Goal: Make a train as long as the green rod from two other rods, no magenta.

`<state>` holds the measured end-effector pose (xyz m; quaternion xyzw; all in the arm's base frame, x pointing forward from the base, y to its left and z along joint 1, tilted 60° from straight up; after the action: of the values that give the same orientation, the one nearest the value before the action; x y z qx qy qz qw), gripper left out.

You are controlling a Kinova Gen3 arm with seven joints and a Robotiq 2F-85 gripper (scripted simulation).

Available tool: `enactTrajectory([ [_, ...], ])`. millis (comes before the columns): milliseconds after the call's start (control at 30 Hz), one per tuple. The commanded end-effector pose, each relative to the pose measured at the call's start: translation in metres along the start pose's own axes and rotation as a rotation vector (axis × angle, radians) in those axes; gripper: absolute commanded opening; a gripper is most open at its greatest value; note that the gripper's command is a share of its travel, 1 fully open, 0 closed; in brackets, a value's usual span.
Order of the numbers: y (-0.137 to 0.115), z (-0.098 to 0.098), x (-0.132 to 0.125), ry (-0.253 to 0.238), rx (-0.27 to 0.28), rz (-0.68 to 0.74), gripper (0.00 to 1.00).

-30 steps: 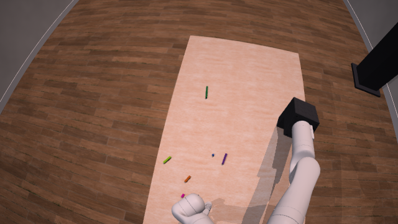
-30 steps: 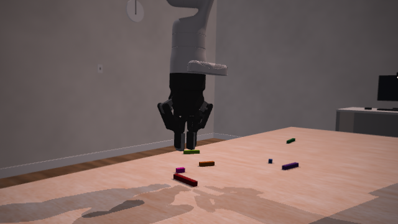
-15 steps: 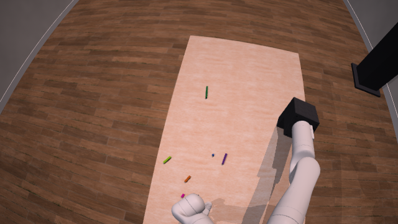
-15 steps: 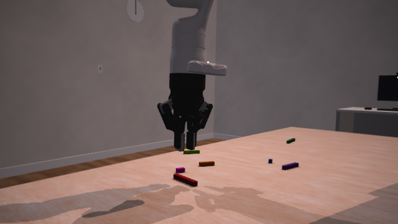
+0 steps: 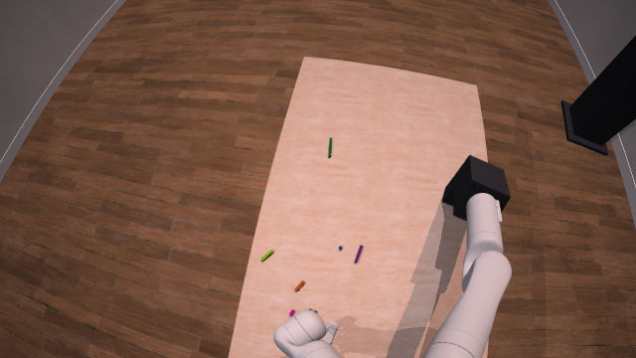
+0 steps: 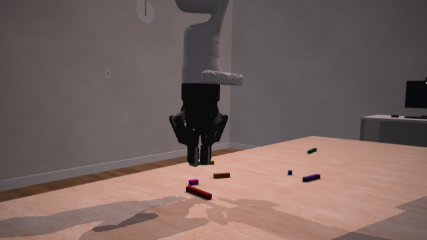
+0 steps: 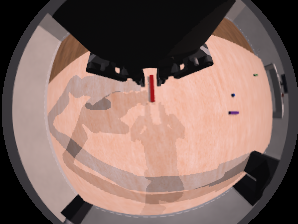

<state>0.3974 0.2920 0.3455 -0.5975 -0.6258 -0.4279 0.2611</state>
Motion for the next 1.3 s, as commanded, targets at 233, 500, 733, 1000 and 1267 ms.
enactTrajectory([
  [233,0.002,0.015,0.001,0.002,-0.002,-0.004,0.24],
  [500,0.002,0.026,0.001,0.002,-0.002,-0.004,0.24],
  [733,0.002,0.034,0.000,0.002,-0.002,-0.004,0.24],
  [1000,0.002,0.041,0.000,0.002,-0.002,-0.004,0.24],
  [1267,0.002,0.043,0.000,0.002,-0.002,-0.003,0.24],
])
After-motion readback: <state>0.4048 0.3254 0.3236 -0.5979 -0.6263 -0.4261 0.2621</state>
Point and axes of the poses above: the point where the finger pads meet when closed, its own z axis out along the fingers, its own x axis across the jaws, y = z × x, the point moved 4 cm from there along -z, back along the fingers, and after that the axes turned 9 degrees about -z, right-handed, at the moved point
